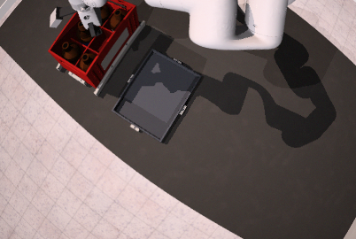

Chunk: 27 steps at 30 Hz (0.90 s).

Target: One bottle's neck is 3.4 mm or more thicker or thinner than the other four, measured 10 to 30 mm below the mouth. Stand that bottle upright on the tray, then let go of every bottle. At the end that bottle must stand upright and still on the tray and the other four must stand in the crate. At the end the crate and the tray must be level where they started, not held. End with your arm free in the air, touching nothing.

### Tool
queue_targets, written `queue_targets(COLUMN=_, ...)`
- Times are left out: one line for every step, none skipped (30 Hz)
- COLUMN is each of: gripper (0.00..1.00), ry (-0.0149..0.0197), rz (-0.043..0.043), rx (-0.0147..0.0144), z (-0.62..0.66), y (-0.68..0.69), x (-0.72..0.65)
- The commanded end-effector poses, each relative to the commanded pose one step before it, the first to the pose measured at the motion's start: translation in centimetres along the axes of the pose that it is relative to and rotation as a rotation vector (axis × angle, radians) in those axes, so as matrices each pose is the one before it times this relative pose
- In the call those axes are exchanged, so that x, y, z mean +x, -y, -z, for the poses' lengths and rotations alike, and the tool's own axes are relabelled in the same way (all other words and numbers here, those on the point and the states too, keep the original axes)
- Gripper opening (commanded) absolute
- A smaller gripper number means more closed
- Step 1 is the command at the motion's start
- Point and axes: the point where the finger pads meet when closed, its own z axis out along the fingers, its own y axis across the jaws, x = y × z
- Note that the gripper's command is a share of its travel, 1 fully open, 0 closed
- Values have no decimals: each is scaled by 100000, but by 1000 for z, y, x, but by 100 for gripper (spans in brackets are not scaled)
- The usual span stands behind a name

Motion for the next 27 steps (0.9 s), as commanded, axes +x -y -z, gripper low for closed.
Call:
queue_targets(gripper=65, ry=-347, rz=112, rx=-23, z=1, y=35, x=89)
queue_targets(gripper=65, ry=-6, rz=-2, rx=-4, z=-54, y=2, x=-1)
queue_targets(gripper=65, ry=-7, rz=-3, rx=-5, z=-62, y=2, x=-1)
queue_targets(gripper=65, ry=-7, rz=-3, rx=-5, z=-69, y=2, x=-1)
queue_targets(gripper=65, ry=-8, rz=-4, rx=-6, z=-76, y=2, x=-1)
queue_targets(gripper=65, ry=-1, rz=0, rx=0, z=-83, y=3, x=-1)
queue_targets(gripper=65, ry=0, rz=1, rx=1, z=-90, y=3, x=-1)
queue_targets(gripper=65, ry=0, rz=0, rx=0, z=-97, y=3, x=-1)
queue_targets(gripper=65, ry=0, rz=0, rx=0, z=-103, y=3, x=-2)
queue_targets(gripper=65, ry=0, rz=-1, rx=-1, z=-109, y=3, x=-2)
queue_targets(gripper=65, ry=0, rz=1, rx=1, z=-114, y=4, x=-1)
queue_targets(gripper=65, ry=0, rz=0, rx=1, z=-118, y=4, x=-1)
queue_targets(gripper=65, ry=0, rz=0, rx=0, z=-123, y=4, x=-2)
queue_targets(gripper=65, ry=0, rz=-1, rx=-1, z=-127, y=4, x=-2)
queue_targets(gripper=65, ry=0, rz=0, rx=0, z=0, y=0, x=0)
queue_targets(gripper=65, ry=0, rz=0, rx=0, z=0, y=0, x=0)
queue_targets(gripper=65, ry=0, rz=1, rx=1, z=-129, y=5, x=-1)
queue_targets(gripper=65, ry=0, rz=0, rx=0, z=-132, y=5, x=-2)
queue_targets(gripper=65, ry=0, rz=0, rx=-1, z=-134, y=4, x=-2)
queue_targets(gripper=65, ry=0, rz=-1, rx=-1, z=-135, y=4, x=-2)
queue_targets(gripper=65, ry=0, rz=1, rx=1, z=-135, y=5, x=-1)
queue_targets(gripper=65, ry=0, rz=0, rx=0, z=-136, y=4, x=-2)
queue_targets(gripper=65, ry=0, rz=-1, rx=-1, z=-136, y=4, x=-2)
queue_targets(gripper=65, ry=0, rz=0, rx=0, z=-134, y=5, x=-2)
queue_targets(gripper=65, ry=0, rz=0, rx=1, z=-132, y=5, x=-2)
queue_targets(gripper=65, ry=0, rz=0, rx=0, z=-130, y=4, x=-2)
queue_targets(gripper=65, ry=0, rz=-1, rx=-1, z=-128, y=4, x=-2)
